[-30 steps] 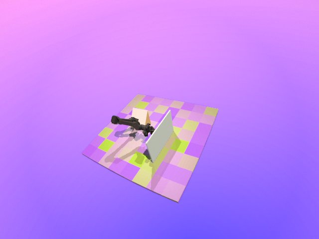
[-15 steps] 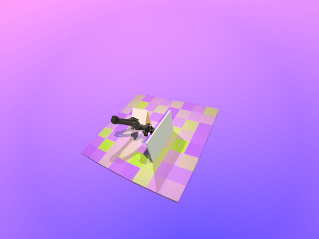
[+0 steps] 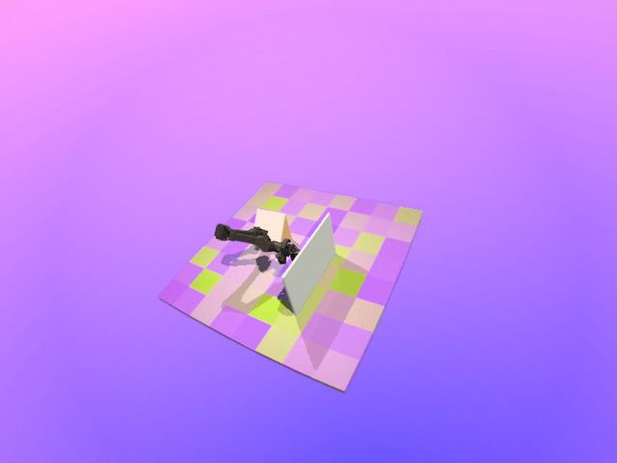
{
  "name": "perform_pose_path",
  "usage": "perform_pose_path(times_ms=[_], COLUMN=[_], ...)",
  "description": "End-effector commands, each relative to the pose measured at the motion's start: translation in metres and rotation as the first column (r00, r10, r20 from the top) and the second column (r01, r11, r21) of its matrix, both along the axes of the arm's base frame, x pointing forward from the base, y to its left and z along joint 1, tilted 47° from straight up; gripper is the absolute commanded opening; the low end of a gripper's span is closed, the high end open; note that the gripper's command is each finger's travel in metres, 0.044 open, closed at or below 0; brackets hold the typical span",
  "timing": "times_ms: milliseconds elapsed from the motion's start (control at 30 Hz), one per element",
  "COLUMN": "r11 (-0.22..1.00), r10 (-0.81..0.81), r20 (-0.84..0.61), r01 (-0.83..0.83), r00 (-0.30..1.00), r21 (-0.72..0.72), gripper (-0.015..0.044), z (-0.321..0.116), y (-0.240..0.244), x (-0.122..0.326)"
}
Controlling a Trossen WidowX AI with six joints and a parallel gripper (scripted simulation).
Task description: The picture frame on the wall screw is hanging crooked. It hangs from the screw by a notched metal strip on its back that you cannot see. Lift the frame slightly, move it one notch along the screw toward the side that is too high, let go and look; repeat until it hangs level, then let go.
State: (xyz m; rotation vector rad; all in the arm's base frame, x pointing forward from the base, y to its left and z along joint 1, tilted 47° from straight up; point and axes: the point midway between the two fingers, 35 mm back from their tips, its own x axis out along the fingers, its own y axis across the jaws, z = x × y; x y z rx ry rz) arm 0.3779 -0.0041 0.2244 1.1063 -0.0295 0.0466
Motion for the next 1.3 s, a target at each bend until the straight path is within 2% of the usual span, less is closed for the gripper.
perform_pose_path(times_ms=[0, 1267], r11=[1.0, 1.0], r10=[0.01, 0.01], r20=[0.011, 0.011], r01=[-0.01, -0.01], r00=[1.0, 1.0], r21=[-0.005, -0.005], gripper=[0.0, 0.0], z=[0.0022, -0.0004], y=[0.0033, 0.0087], x=[-0.0002, -0.0002])
